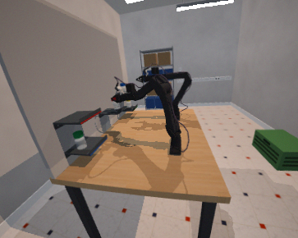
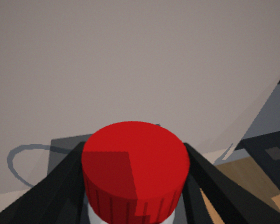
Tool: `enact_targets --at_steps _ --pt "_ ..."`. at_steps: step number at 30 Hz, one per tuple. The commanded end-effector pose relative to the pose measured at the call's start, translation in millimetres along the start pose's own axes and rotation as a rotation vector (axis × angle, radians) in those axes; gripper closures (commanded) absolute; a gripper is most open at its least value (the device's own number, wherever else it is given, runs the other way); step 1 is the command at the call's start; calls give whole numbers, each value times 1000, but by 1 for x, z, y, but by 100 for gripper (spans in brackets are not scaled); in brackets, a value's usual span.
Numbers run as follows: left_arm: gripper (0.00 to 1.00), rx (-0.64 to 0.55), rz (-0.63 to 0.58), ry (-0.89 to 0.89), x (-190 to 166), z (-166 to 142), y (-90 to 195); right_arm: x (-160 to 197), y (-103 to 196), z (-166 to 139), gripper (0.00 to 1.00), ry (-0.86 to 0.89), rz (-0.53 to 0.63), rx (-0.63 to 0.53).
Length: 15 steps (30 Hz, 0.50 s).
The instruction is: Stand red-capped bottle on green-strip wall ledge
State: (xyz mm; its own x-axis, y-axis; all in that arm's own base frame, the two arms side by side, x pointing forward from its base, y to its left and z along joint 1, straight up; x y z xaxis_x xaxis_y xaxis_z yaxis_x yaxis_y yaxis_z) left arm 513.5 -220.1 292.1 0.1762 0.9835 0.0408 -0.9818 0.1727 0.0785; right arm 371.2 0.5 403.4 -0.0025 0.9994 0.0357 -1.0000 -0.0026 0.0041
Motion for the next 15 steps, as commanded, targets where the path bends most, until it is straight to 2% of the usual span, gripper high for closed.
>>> enact_targets --at_steps 1,4,15 --pt "50 -150 -2 48 3 49 7 1 0 8 0 1 -2 -15" --pt "50 -170 2 55 5 53 8 1 0 8 0 1 -2 -15" --pt "50 -128 -1 30 2 12 8 1 0 8 0 1 -2 -15"
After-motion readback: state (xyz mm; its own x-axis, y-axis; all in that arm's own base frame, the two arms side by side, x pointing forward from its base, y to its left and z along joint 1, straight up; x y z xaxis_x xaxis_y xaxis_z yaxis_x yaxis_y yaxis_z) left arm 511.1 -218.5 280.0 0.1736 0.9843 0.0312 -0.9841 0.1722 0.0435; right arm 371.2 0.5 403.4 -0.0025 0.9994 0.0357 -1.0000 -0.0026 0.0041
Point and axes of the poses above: on each arm, the point where the finger pads meet when closed, its own y axis back along the fingers, its own x axis across the jaws, z = x × y, the point moved 1 cm from there along y, back along the fingers, and after that the axes turned 2 degrees about -y, right-handed, at the moved point
